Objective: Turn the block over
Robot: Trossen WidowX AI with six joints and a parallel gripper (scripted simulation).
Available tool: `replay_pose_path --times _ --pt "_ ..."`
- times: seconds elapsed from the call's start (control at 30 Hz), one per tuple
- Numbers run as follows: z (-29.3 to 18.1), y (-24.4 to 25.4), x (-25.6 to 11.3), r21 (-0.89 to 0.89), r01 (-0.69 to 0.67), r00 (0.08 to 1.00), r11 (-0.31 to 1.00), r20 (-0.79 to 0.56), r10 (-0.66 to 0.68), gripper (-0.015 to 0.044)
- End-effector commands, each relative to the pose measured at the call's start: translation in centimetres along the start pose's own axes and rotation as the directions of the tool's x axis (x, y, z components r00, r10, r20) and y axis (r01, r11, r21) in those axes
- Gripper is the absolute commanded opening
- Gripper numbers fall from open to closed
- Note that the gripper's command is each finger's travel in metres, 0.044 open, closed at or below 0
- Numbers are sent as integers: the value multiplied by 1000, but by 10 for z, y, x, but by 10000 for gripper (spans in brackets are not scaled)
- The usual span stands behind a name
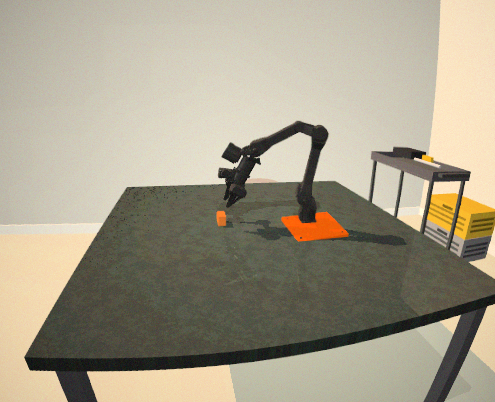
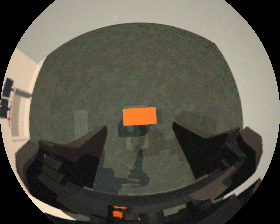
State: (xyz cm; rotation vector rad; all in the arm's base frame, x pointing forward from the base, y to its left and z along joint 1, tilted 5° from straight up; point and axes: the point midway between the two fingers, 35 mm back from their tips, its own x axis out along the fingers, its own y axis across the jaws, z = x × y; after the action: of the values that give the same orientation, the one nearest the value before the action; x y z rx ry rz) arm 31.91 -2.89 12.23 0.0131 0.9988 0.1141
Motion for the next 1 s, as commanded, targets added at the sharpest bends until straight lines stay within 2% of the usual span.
replay_pose_path --times 0.0,0.4,0.57,0.7,0.97 --pt "15 -1 -3 -3 3 995 1000 -97 -3 440" --pt "41 0 -8 -13 7 888 1000 -460 -12 440" --pt "42 0 -6 -14 7 885 1000 -465 -12 440" --pt "28 0 22 -14 6 885 1000 -465 -12 440" --pt "18 -1 35 -14 6 885 1000 -465 -12 440"
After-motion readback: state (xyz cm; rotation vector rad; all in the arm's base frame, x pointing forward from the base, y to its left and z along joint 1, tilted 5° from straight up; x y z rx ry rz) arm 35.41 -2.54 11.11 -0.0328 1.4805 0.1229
